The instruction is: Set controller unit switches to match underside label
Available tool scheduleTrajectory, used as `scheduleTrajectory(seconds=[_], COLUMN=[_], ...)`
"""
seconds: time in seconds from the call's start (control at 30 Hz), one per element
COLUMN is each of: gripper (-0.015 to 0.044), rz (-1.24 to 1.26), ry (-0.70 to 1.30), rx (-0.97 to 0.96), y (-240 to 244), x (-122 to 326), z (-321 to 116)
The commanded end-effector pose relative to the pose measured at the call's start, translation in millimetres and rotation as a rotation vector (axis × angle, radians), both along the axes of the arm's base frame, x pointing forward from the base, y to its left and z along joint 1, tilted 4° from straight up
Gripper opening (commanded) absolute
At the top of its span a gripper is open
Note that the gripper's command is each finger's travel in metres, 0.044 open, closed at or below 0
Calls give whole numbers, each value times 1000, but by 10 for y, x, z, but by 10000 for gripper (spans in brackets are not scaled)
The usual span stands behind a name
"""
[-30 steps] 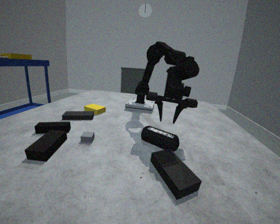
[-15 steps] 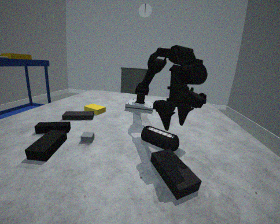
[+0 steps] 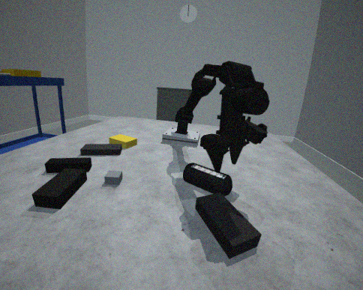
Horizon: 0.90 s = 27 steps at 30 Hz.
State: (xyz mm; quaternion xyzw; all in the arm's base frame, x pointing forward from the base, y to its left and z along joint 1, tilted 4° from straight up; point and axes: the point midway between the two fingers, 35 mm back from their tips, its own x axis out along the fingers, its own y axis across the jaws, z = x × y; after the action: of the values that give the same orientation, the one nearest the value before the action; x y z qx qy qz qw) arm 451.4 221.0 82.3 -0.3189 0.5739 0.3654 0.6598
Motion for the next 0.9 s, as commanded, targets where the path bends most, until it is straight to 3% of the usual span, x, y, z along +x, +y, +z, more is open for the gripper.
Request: scheduleTrajectory(seconds=[0.0, 0.87], gripper=[440, 440], rz=[24, 151], ry=[13, 42], rx=[-6, -40], y=[14, 58], x=[6, 26], z=[-114, -533])
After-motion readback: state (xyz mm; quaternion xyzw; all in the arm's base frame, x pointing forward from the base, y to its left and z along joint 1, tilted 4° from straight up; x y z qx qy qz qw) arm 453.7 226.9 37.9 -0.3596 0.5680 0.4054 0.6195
